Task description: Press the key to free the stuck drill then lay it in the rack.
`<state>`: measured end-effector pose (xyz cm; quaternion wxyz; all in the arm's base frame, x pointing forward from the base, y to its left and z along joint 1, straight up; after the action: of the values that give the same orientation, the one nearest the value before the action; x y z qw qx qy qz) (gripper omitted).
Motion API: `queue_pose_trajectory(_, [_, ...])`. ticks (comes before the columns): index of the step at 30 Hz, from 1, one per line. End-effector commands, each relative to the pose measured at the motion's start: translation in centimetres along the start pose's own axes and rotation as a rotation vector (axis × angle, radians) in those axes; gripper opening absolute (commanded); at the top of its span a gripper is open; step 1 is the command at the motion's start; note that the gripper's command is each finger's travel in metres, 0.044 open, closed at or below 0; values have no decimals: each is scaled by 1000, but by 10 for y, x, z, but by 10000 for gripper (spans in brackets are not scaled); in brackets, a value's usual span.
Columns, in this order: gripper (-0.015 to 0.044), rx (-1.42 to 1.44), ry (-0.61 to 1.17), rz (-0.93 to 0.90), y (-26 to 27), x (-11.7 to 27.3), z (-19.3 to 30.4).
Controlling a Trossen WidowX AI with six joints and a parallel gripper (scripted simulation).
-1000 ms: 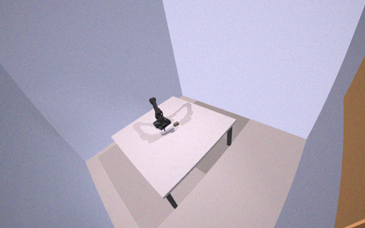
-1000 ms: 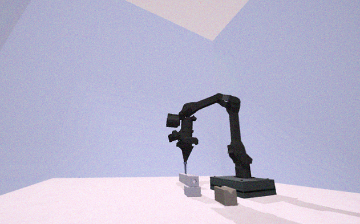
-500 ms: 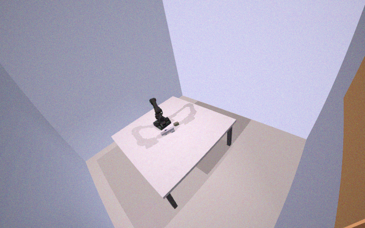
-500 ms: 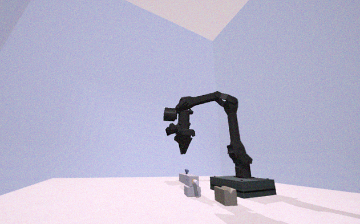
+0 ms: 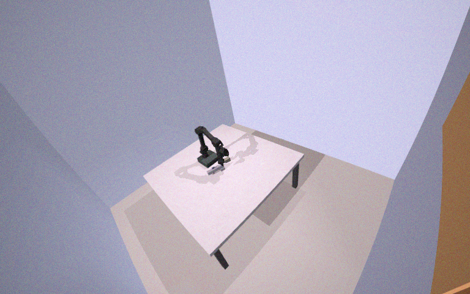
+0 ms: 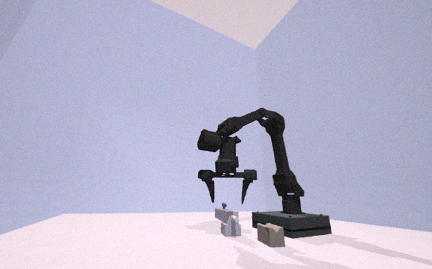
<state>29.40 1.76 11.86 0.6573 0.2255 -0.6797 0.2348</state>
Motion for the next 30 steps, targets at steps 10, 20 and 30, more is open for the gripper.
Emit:
queue_pose_trajectory(10, [440, 441, -5, -5, 41, -24, -24])
queue_pose_trajectory(20, [440, 441, -5, -5, 40, -28, -23])
queue_pose_trajectory(30, [440, 441, -5, -5, 37, -43, -21])
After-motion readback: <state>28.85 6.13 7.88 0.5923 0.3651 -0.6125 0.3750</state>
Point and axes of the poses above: the point midway between the two fingers, 35 mm back from their tips, its own x axis back along the fingers, its own y axis across the jaws, z = x × y, the point moved 4 cm from there along x, back along the fingers, and after that the axes turned 14 degrees about -x, right-handed, at the moved point
